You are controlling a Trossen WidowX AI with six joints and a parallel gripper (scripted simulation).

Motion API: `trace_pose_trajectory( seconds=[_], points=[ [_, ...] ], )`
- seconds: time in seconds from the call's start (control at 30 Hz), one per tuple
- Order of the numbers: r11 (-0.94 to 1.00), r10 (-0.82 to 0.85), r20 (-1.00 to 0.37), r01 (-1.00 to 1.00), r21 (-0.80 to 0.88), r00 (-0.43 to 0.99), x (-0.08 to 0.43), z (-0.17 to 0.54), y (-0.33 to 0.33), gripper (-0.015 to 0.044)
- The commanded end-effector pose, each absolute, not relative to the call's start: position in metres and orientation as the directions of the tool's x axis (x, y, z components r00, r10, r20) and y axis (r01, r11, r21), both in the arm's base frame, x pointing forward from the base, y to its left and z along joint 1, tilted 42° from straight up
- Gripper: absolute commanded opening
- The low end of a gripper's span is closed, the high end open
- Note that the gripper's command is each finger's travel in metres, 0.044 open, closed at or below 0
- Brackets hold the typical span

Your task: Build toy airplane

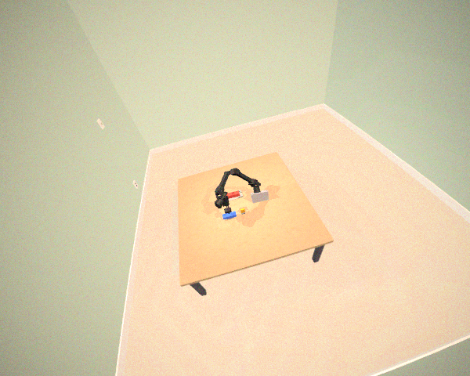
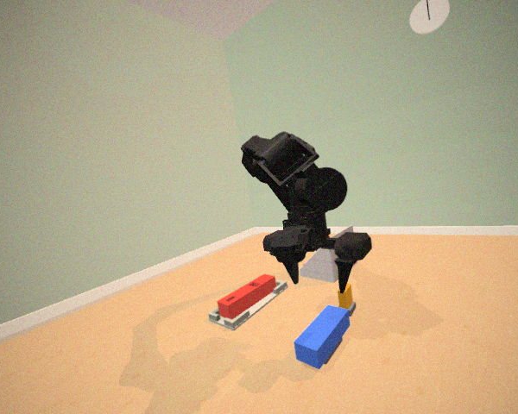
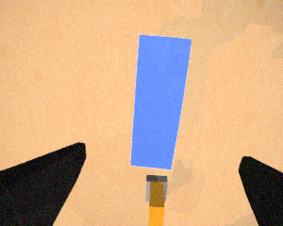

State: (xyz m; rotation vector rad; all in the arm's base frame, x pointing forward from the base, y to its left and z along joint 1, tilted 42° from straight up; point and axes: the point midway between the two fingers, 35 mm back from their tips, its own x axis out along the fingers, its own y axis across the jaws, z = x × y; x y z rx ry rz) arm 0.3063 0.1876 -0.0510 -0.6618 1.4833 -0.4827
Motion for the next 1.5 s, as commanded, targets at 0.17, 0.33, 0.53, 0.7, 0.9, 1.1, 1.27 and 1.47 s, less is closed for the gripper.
trace_pose_trajectory(
  seconds=[0.17, 0.33, 0.53, 0.7, 0.9, 1.1, 1.27, 1.47],
  points=[
    [0.749, -0.657, -0.752, -0.075, -0.659, 0.05, 0.312, -0.082, 0.164, 0.044],
    [0.749, -0.657, -0.752, -0.075, -0.659, 0.05, 0.312, -0.085, 0.162, 0.044],
    [0.748, -0.657, -0.752, -0.075, -0.659, 0.05, 0.313, -0.095, 0.153, 0.044],
    [0.748, -0.657, -0.752, -0.075, -0.659, 0.05, 0.313, -0.099, 0.149, 0.044],
    [0.748, -0.657, -0.752, -0.075, -0.659, 0.051, 0.314, -0.107, 0.142, 0.044],
    [0.748, -0.658, -0.752, -0.075, -0.66, 0.051, 0.315, -0.114, 0.136, 0.044],
    [0.748, -0.658, -0.751, -0.075, -0.66, 0.051, 0.315, -0.12, 0.13, 0.044],
    [0.747, -0.659, -0.751, -0.075, -0.66, 0.051, 0.315, -0.127, 0.124, 0.044]
  ],
)
